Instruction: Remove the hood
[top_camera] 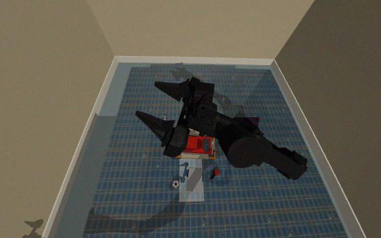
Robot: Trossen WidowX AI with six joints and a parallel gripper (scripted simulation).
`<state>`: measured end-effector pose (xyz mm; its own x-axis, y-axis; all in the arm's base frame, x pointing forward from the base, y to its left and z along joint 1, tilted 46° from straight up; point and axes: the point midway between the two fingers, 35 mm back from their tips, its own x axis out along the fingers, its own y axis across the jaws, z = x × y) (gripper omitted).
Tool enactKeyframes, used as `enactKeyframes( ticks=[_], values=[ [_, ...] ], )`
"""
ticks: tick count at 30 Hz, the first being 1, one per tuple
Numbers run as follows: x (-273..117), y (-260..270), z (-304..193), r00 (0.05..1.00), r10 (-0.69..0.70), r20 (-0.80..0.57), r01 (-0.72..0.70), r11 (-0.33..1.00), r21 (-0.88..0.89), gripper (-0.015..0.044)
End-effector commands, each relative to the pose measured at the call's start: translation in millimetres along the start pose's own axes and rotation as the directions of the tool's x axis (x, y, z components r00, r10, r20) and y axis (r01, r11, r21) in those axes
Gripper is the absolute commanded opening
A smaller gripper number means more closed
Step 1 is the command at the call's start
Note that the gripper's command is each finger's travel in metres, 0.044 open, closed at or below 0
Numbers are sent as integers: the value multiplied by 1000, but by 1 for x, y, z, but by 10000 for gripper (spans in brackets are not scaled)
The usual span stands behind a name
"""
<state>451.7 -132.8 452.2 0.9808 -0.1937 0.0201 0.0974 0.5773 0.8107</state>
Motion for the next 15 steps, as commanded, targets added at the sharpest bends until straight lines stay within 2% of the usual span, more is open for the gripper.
enactKeyframes(
  ticks=[1, 8, 15],
  values=[
    [10, -19, -31, 992, -52, -112, 45, 997, -60, 440],
    [18, -60, -100, 922, -161, -351, 97, 976, -193, 440],
    [9, -100, -168, 779, -253, -574, 80, 948, -308, 440]
  ],
)
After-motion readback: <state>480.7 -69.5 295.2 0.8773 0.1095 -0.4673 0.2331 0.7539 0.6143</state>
